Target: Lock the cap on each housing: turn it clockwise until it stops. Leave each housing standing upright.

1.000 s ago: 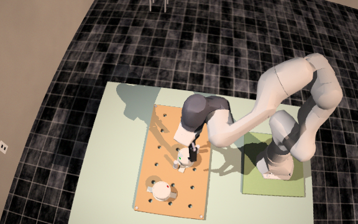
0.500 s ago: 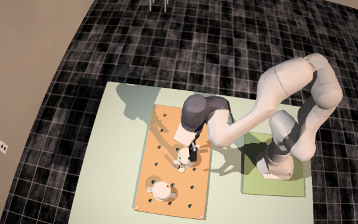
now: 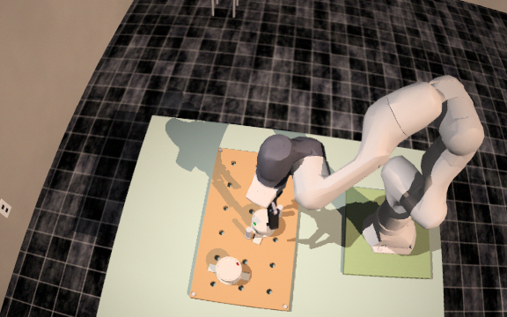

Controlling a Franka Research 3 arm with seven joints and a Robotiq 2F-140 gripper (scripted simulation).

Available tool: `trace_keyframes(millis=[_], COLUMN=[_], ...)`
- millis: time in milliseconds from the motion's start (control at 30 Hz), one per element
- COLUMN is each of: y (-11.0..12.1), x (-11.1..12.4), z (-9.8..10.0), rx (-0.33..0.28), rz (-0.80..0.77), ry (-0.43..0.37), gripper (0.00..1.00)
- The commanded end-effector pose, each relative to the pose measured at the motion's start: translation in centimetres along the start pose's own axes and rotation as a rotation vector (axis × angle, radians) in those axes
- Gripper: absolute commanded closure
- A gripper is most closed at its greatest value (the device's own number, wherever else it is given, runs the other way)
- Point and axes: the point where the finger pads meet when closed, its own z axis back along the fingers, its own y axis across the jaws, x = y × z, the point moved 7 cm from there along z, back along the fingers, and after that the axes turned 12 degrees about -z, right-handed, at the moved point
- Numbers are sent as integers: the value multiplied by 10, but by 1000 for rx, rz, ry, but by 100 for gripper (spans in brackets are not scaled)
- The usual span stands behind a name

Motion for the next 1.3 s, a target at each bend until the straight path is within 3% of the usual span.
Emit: trace_keyframes(millis=[0, 1267], y=[-1, -1], x=[-1, -1], z=[-4, -49], rx=[-3, -3], rz=[7, 7], ry=[3, 3], gripper=[22, 22])
